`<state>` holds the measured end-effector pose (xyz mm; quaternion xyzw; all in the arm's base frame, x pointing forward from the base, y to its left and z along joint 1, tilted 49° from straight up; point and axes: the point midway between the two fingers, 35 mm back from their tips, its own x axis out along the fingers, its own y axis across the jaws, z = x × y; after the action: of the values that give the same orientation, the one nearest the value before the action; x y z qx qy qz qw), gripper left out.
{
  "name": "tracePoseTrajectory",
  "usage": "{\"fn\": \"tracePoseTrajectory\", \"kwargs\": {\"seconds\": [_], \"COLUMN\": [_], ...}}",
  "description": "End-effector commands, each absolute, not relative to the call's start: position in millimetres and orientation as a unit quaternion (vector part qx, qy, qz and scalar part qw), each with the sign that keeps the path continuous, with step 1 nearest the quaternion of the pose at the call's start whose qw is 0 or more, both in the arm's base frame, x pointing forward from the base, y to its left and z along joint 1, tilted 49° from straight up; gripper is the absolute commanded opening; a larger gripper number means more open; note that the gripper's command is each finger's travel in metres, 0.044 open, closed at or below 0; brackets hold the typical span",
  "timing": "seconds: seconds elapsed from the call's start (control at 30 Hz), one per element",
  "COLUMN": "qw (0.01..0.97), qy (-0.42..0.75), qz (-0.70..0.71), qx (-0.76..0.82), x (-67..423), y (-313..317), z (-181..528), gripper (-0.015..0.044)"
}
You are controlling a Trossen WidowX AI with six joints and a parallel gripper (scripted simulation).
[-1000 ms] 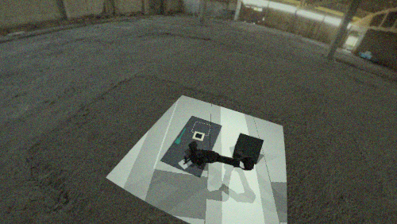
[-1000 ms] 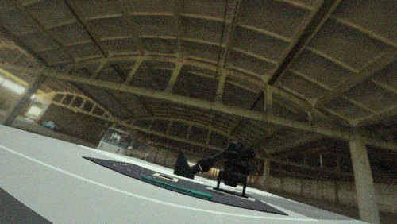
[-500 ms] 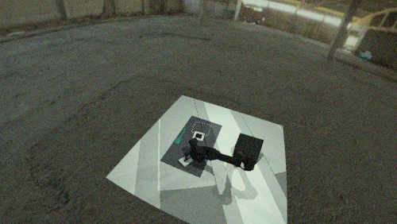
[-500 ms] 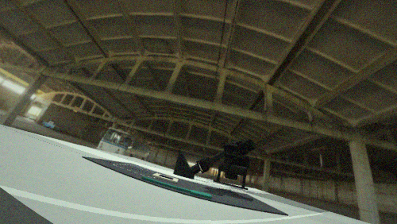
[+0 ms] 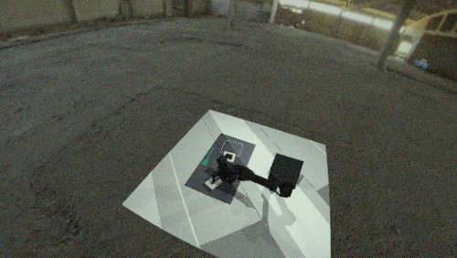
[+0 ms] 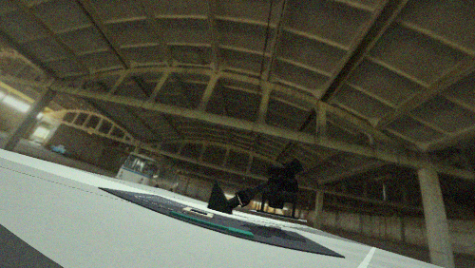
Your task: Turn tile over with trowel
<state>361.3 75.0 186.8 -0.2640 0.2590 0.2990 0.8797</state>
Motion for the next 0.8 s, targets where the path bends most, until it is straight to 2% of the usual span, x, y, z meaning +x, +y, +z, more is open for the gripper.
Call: {"fn": "tracePoseTrajectory", "kwargs": {"seconds": [0.0,0.37,0.77], "qw": [0.881,0.883,0.876], "qy": [0.24,0.16,0.064], "qz": [0.309,0.346,0.374], "qx": [-0.265,-0.275,-0.298], "x": [371,385,379], "y": [66,45,19], "z": [172,140,111], "gripper": [0.0,0.0,0.0]}}
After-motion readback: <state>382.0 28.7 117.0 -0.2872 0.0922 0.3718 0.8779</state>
